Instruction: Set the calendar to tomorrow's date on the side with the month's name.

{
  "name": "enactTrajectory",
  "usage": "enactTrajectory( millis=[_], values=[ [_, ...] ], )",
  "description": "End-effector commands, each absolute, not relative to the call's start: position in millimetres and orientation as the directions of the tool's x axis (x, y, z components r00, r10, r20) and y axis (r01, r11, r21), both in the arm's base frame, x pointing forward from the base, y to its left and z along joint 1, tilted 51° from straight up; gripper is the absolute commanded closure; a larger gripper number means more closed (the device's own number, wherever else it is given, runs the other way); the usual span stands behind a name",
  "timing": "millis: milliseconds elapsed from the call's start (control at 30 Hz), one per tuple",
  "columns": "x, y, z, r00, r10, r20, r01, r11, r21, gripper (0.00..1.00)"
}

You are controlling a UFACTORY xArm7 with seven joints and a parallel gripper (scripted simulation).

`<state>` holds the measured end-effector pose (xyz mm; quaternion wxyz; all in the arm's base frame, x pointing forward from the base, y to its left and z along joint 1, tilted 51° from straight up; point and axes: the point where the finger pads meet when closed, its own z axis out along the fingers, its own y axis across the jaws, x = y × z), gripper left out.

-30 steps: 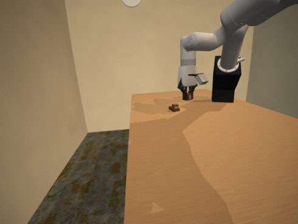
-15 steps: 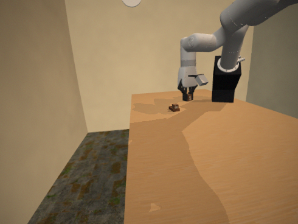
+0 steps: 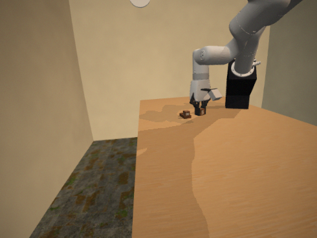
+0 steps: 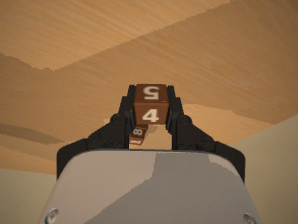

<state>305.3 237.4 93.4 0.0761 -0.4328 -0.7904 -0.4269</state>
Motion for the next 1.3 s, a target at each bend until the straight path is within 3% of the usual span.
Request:
enactTrajectory(
  millis=[0, 1267],
  values=[
    [315.3, 254.9, 74.9, -0.614, 0.620, 0.489, 0.748, 0.259, 0.611, 0.71],
    [321.0, 272.1, 60.8, -0.614, 0.620, 0.489, 0.748, 0.259, 0.611, 0.71]
  ],
)
